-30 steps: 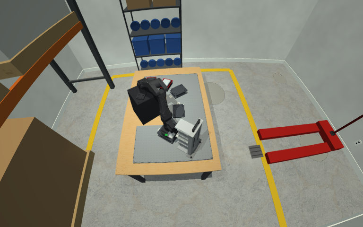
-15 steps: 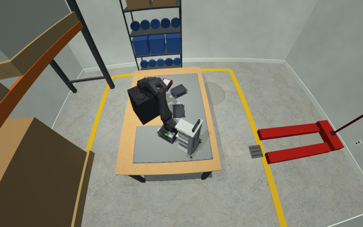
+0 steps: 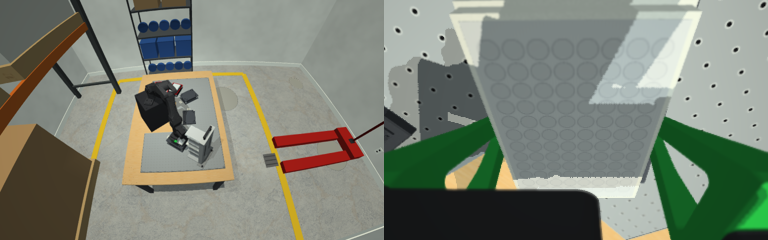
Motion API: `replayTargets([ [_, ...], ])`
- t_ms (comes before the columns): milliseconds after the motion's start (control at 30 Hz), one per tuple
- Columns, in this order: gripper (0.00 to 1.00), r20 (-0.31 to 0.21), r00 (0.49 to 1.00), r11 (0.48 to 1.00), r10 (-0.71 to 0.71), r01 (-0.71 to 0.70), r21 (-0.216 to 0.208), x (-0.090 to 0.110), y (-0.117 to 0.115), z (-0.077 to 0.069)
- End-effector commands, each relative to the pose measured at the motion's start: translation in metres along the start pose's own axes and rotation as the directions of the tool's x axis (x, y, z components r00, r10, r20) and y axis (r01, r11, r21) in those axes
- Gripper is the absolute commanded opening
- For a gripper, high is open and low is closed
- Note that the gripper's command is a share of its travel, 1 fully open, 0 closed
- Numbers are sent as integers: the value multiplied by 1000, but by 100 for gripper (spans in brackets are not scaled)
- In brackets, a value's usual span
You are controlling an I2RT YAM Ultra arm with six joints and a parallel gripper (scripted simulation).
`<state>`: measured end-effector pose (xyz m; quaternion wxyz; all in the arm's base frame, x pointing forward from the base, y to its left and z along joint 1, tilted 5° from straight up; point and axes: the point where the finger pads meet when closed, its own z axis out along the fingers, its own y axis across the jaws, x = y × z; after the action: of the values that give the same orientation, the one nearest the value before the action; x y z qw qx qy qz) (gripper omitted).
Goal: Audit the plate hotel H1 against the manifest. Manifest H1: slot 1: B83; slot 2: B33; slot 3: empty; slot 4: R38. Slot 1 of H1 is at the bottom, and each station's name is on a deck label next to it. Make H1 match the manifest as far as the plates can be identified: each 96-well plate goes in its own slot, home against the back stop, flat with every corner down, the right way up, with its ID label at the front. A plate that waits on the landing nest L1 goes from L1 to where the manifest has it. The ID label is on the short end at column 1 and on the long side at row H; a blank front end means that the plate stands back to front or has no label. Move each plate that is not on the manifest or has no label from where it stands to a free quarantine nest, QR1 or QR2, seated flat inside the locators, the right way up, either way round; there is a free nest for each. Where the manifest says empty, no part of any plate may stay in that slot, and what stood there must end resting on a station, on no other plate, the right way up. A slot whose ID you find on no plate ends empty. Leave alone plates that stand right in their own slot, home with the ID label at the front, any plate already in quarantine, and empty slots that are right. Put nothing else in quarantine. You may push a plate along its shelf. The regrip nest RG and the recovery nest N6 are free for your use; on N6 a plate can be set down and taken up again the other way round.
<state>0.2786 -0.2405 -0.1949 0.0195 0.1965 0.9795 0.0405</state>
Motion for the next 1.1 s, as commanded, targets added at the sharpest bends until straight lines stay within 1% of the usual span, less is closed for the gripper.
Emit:
replayTargets([
  [0,86,10,1000,1000,11,-11,-4,2,-4,-13],
  [33,86,17,1000,1000,10,-10,-1,-1,-5,-15],
  [233,86,14,1000,1000,10,-10,-2,1,-5,-19],
  [267,86,43,999,1000,9,-9,9,-9,-8,-22],
  [333,86,10,1000,1000,11,-11,-4,3,-4,-21],
  [433,86,21,1000,1000,10,-10,1,-1,-6,-25],
  [533,86,9,1000,1000,11,-11,-4,4,-4,-27],
  [600,86,21,1000,1000,10,-10,1,-1,-6,-30],
  [700,86,9,1000,1000,11,-11,-4,5,-4,-31],
  [733,86,18,1000,1000,10,-10,-1,1,-5,-34],
  [800,86,18,1000,1000,10,-10,-1,1,-5,-34],
  [833,86,44,999,1000,9,-9,10,-6,-8,-36],
  [900,86,11,1000,1000,11,-11,-3,5,-4,-35],
  [933,86,10,1000,1000,11,-11,-4,6,-4,-36],
  [967,86,21,1000,1000,10,-10,1,1,-6,-39],
  [1000,86,22,1000,1000,10,-10,1,1,-6,-40],
  [1067,86,14,1000,1000,11,-11,-2,5,-4,-40],
])
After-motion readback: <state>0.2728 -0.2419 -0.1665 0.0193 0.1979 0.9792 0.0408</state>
